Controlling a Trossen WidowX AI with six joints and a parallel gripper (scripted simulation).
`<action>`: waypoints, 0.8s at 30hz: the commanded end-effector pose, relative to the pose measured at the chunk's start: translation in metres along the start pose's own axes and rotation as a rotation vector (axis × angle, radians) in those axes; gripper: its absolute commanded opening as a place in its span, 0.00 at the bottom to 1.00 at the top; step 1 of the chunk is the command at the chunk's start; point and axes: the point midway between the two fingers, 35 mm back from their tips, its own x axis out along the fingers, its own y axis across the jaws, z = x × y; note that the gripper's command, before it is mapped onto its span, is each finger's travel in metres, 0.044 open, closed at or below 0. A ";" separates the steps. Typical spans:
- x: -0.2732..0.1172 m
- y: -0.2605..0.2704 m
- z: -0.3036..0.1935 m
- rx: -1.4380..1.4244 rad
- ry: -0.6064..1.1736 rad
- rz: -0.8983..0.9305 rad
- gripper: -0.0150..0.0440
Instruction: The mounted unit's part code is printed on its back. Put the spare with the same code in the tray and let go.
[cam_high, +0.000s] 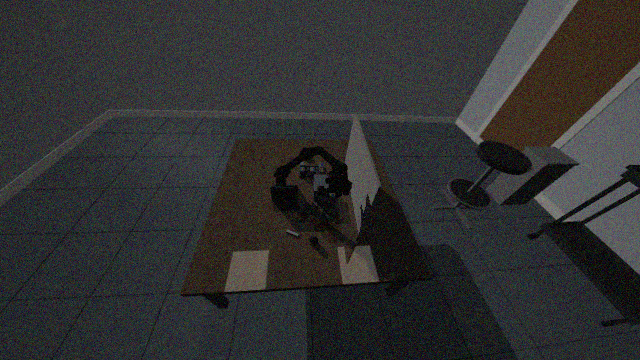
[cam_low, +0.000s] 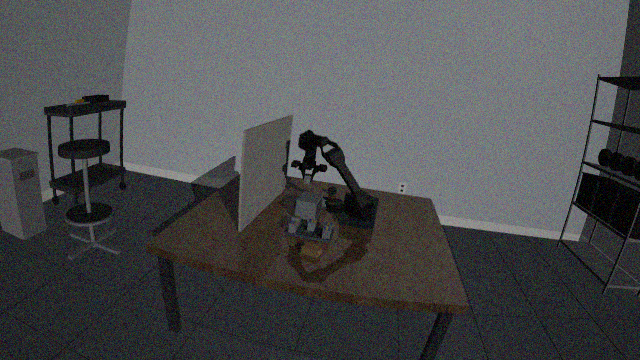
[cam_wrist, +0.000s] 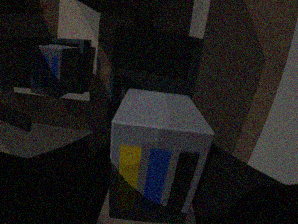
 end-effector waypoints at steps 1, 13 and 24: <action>0.003 0.000 -0.001 -0.001 0.001 0.001 0.25; 0.012 -0.001 -0.001 -0.001 0.002 0.001 0.25; 0.020 -0.002 -0.002 -0.001 0.002 0.001 0.25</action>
